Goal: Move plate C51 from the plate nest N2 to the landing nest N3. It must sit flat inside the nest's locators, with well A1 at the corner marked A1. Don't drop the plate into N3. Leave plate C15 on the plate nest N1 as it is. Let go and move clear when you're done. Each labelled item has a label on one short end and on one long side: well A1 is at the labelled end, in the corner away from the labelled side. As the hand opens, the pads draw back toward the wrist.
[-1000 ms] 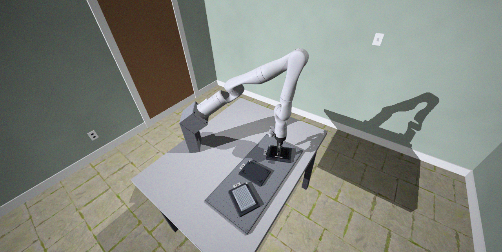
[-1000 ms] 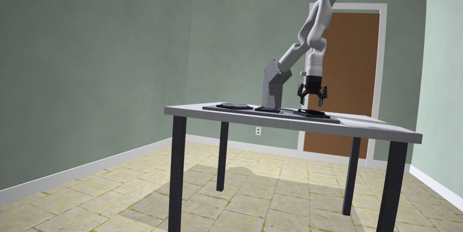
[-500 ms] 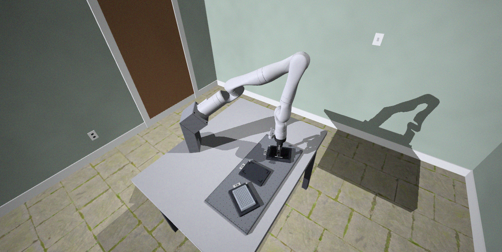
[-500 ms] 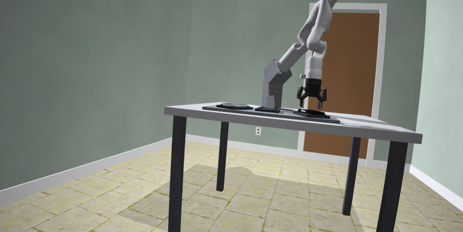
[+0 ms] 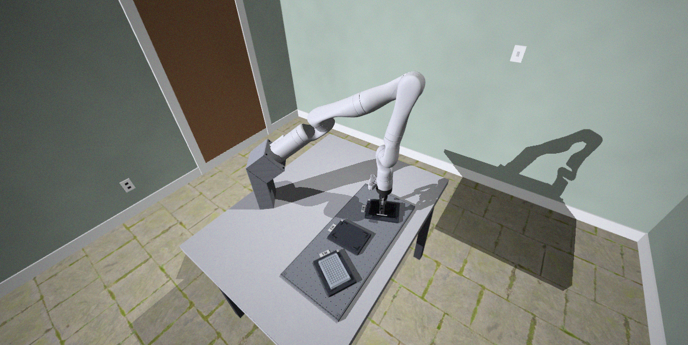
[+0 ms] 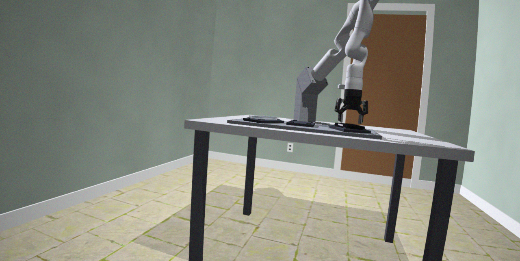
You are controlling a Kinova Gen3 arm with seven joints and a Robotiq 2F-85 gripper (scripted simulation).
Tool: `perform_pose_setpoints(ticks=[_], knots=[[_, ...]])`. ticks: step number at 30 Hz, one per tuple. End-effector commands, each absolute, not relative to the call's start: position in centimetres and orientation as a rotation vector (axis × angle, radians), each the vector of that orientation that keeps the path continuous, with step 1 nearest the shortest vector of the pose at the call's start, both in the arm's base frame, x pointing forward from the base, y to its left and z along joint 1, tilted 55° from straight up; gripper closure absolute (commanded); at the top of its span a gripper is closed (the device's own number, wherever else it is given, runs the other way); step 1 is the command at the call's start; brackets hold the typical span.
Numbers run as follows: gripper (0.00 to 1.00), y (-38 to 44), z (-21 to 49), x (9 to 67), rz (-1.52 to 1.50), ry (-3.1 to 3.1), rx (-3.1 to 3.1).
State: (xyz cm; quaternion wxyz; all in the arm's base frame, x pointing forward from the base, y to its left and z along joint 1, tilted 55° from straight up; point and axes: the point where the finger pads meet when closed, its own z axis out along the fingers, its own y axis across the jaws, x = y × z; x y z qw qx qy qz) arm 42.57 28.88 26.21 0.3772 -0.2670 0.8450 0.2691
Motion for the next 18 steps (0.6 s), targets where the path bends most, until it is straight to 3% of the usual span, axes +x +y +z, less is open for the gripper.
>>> perform_pose_setpoints(ticks=[1,18], knots=[[0.00,28.73,26.22,42.68,0.687,2.161,-0.679],[0.00,28.97,25.93,43.01,0.687,2.161,-0.679]])
